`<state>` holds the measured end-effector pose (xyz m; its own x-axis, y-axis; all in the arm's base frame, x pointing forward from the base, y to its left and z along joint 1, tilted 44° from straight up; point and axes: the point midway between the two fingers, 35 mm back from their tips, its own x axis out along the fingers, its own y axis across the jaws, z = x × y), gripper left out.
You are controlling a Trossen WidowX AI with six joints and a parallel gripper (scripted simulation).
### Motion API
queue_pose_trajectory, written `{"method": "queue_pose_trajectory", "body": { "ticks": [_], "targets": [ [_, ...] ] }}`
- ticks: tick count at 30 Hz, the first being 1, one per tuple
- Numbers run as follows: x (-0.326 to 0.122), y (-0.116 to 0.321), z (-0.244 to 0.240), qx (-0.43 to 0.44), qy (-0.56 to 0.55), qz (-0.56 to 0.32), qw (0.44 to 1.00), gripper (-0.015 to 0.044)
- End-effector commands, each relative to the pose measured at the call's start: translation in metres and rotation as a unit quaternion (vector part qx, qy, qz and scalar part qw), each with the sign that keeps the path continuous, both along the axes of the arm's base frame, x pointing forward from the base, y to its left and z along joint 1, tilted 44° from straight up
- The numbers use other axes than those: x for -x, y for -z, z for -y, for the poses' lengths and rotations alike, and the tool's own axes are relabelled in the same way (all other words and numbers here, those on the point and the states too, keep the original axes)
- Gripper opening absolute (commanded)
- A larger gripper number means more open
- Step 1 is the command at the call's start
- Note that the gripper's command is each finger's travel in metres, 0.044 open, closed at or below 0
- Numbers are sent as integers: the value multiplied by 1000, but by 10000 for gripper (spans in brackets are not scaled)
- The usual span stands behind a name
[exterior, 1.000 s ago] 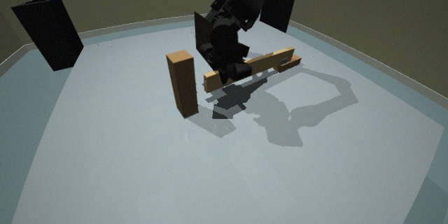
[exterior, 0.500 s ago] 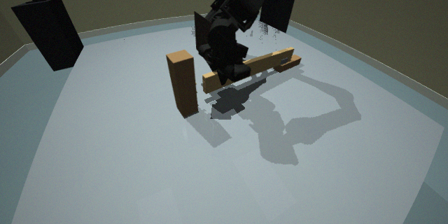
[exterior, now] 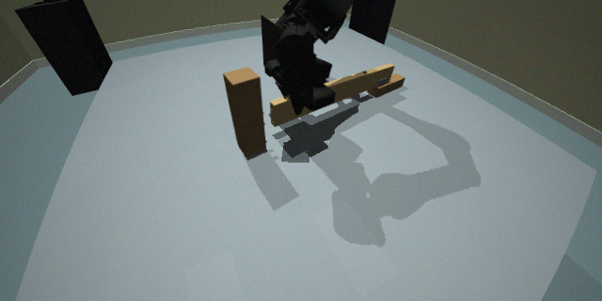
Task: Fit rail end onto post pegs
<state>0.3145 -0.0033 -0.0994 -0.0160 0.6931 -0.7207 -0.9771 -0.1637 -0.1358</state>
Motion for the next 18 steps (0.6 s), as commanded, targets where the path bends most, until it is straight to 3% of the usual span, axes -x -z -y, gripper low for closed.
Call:
{"method": "queue_pose_trajectory", "body": {
  "ticks": [1,18],
  "targets": [
    [0,1,3,0,0,1,1000,0],
    [-2,4,6,1,0,1,1000,0]
  ]
}}
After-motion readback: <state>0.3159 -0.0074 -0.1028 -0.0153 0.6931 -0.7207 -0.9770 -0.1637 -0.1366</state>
